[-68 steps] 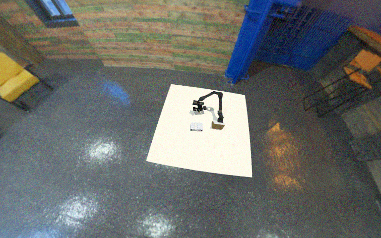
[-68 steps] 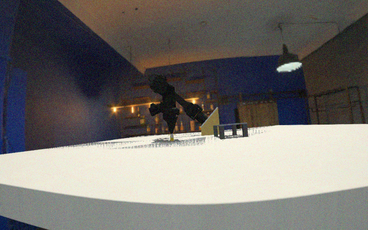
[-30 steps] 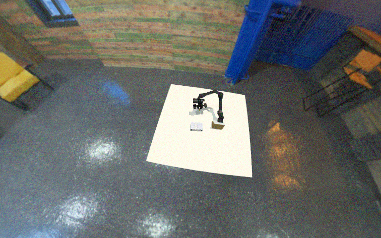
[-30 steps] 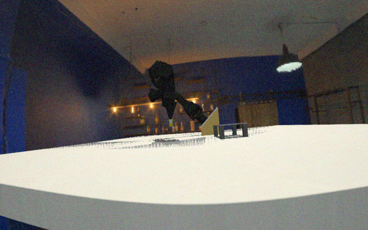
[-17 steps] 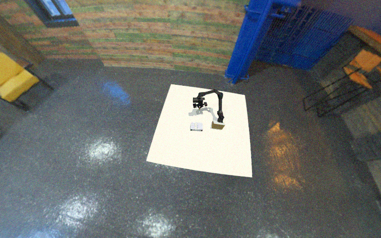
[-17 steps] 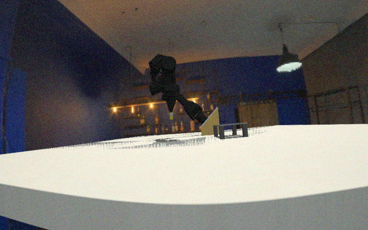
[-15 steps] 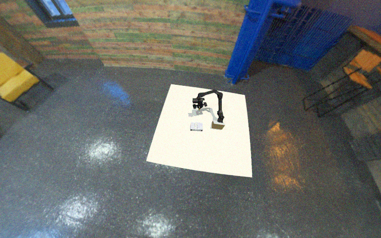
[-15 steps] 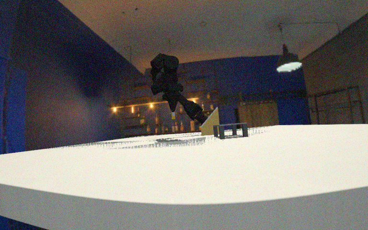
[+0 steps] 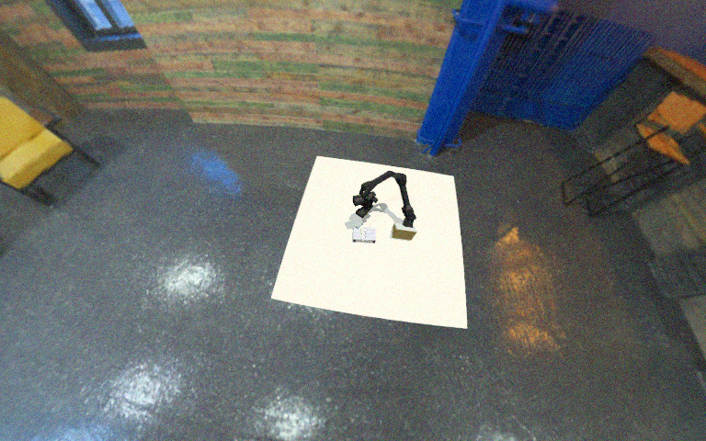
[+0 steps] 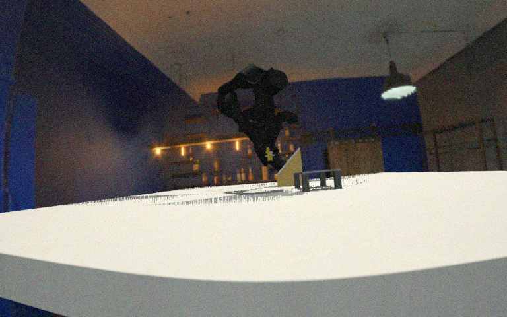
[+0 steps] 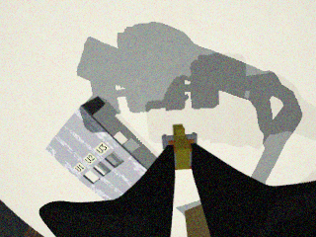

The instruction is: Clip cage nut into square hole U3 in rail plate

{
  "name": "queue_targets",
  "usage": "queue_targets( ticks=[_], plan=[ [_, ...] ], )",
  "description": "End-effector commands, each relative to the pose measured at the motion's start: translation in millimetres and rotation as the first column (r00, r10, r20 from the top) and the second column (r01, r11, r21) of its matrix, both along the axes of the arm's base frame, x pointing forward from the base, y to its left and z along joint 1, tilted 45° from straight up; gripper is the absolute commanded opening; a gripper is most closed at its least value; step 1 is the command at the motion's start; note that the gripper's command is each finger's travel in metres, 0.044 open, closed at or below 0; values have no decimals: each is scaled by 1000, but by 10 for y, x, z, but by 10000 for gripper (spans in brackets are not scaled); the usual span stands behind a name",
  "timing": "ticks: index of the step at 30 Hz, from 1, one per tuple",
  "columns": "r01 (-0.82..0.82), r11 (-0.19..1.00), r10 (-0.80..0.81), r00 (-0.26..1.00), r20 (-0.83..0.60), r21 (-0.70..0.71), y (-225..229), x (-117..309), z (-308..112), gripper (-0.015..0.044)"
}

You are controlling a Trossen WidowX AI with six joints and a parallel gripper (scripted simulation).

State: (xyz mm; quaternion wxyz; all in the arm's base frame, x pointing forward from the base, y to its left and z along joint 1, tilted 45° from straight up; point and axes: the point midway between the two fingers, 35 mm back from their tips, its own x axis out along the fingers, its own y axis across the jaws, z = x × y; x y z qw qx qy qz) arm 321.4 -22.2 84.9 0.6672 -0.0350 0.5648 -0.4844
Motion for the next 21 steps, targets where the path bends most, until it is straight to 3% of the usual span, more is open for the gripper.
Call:
queue_targets(
  ticks=[1,12,21],
  plan=[
    [-104,994,106,990,-90,25,178,46,-153,29],
    [-397,907,420,827,-373,141,670,57,-671,29],
    [-408,899,436,813,-386,158,661,51,-736,29]
  ],
)
